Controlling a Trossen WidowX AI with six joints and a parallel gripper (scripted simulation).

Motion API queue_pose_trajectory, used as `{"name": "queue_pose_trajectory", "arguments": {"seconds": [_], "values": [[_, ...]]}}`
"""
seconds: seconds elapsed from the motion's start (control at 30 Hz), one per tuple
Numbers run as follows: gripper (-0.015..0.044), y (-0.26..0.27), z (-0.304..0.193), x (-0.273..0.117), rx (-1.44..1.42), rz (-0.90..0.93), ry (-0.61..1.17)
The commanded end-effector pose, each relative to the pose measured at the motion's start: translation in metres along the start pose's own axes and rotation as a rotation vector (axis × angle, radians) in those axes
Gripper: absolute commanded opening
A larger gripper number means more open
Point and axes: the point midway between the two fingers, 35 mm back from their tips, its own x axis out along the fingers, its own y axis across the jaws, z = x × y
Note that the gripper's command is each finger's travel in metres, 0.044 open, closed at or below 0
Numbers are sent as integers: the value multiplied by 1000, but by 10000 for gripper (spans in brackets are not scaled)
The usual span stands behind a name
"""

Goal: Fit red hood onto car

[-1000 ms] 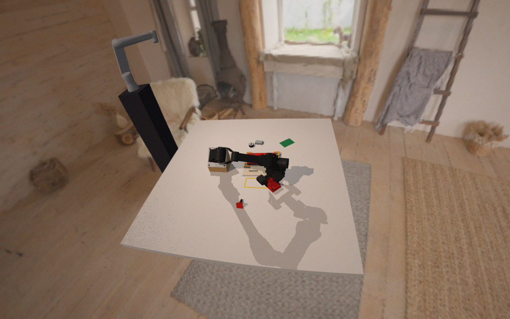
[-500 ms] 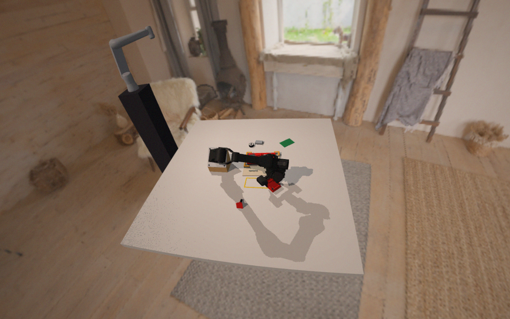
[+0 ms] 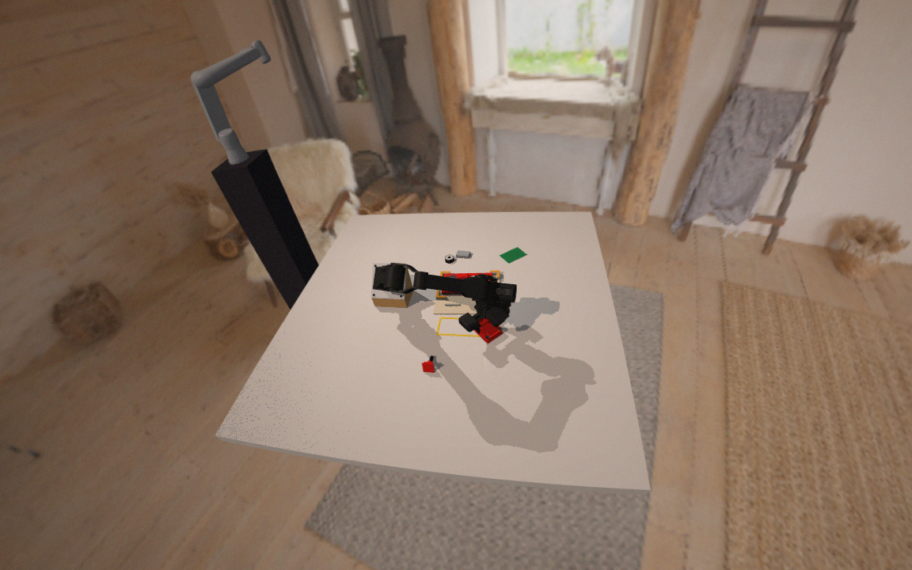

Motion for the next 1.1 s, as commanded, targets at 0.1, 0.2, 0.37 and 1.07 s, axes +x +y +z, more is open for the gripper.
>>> {"name": "queue_pose_trajectory", "arguments": {"seconds": [0.1,0.2,0.37,1.07], "values": [[58,0,0,-12,3,1,-1],[0,0,0,-21,3,2,-1],[0,1,0,-40,3,2,0],[0,0,-3,-78,-131,4,3]]}}
